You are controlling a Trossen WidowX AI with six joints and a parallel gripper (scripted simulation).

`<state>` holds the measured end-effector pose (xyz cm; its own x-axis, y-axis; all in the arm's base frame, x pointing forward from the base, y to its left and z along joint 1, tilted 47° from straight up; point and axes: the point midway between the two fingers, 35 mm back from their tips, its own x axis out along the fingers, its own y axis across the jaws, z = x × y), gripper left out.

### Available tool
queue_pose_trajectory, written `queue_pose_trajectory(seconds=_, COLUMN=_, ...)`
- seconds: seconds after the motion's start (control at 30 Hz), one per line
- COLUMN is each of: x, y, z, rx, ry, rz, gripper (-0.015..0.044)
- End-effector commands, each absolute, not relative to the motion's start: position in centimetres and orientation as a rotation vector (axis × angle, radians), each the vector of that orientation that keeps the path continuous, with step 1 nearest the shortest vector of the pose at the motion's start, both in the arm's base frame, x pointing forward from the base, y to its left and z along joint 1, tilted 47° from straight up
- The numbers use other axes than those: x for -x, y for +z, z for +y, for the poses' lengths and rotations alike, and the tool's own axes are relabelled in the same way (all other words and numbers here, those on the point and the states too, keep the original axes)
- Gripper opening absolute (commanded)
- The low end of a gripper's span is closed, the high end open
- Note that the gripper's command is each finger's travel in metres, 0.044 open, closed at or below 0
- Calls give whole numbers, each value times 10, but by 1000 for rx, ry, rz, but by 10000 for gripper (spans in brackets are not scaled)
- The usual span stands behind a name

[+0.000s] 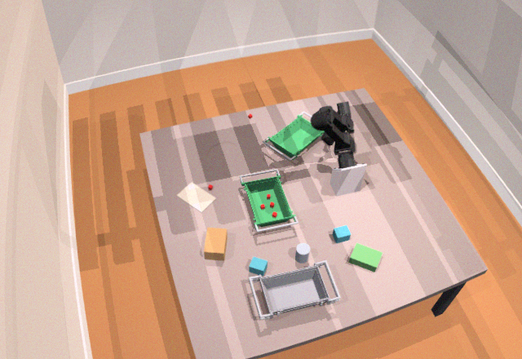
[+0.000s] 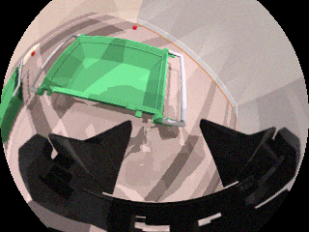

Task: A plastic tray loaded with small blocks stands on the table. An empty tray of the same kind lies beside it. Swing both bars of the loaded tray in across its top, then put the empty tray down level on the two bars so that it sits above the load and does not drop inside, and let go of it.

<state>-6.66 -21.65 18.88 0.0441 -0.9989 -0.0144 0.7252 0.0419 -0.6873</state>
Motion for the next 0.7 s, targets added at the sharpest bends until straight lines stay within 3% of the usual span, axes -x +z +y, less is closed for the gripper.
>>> queue_pose_trajectory(seconds=0.0, x=67, y=189, z=-217, rx=591, ry=-1442, rz=586, gripper=374)
queue_pose_trajectory(seconds=0.37, x=68, y=204, z=-201, rx=590, ry=-1440, rz=590, gripper=85)
queue_pose_trajectory(seconds=0.67, x=43, y=212, z=-231, rx=460, ry=-1335, rz=497, gripper=85)
